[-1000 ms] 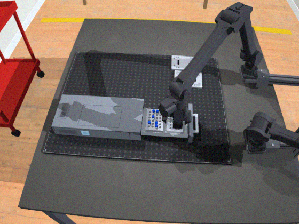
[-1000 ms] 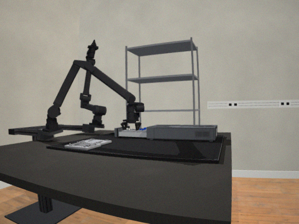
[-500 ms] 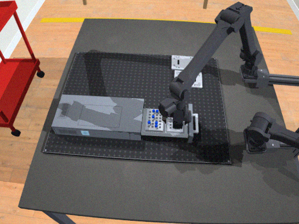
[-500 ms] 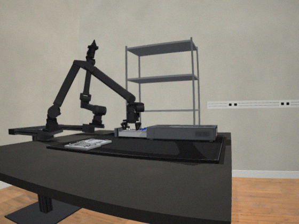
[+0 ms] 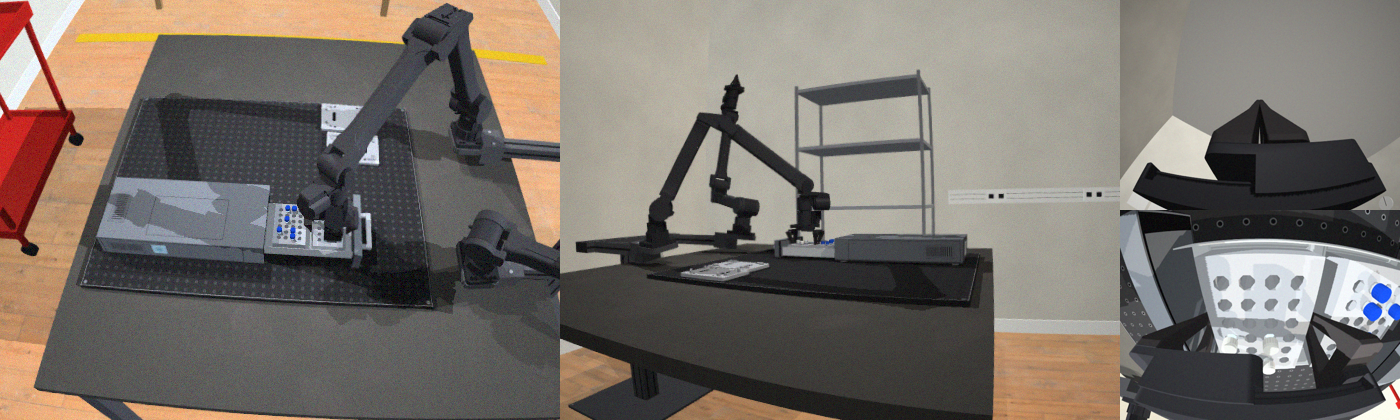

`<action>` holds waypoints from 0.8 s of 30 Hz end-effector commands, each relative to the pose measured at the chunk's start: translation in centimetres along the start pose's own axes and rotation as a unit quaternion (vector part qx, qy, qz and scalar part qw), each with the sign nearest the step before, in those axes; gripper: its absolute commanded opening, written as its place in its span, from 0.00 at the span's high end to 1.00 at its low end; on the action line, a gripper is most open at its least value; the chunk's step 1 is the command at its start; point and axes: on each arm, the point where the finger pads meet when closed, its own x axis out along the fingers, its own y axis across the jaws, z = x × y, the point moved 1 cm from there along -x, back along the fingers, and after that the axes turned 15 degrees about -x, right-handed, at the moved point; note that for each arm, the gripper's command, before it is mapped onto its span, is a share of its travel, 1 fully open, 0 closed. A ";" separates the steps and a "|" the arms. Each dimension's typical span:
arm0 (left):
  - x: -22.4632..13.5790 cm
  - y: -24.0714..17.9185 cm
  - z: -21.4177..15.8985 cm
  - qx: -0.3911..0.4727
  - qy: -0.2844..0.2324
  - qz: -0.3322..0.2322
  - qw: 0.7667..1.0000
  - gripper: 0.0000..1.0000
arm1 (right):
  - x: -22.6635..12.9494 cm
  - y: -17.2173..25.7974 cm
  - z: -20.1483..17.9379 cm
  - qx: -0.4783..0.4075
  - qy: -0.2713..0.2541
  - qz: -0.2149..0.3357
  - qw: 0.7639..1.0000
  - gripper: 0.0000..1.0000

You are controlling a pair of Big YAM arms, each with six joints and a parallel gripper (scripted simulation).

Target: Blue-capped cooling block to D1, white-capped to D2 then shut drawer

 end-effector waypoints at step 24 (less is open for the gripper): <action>0.8 0.3 -2.2 0.004 0.017 0.004 1.000 1.00 | -0.3 -1.5 0.1 -0.002 -0.004 -0.009 1.000 0.00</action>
